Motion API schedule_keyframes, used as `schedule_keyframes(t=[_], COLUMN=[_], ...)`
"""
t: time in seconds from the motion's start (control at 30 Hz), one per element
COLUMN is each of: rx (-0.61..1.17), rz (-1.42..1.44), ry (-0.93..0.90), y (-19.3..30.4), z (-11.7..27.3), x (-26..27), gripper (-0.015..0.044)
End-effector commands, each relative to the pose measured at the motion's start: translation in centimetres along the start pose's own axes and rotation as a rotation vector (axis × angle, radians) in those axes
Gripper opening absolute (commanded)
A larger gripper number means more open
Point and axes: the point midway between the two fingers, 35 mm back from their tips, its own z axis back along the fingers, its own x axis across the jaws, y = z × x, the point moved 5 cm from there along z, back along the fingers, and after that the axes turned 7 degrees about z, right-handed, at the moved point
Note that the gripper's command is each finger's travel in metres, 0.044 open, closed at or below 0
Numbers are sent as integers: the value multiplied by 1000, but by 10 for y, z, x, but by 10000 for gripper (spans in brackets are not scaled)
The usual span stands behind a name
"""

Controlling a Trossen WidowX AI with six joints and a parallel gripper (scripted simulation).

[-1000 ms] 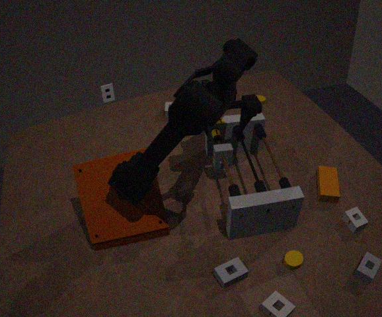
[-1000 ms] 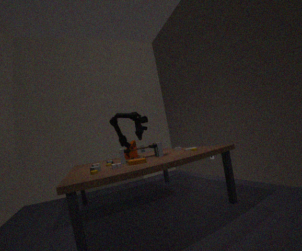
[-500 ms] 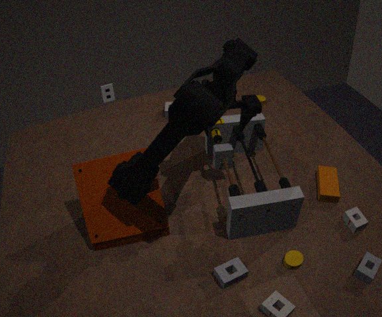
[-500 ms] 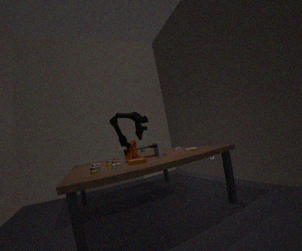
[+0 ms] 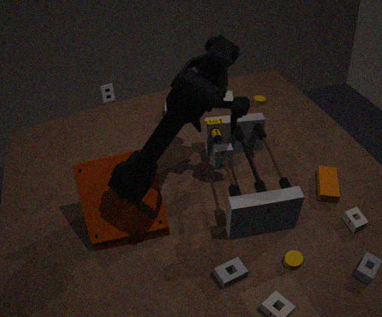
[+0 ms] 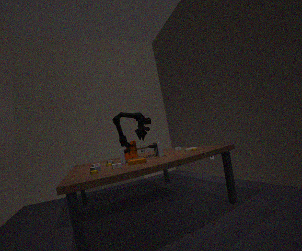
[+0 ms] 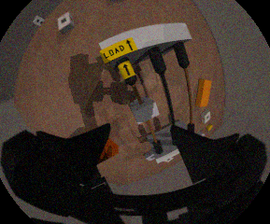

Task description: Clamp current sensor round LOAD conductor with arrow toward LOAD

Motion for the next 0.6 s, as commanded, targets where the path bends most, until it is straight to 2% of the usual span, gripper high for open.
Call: schedule_keyframes(t=[0.0,0.57], rx=[27,-175], rz=[-595,-1139], ry=[246,509], y=[-15,-22], z=[-6,-16], x=[49,95], gripper=[440,440])
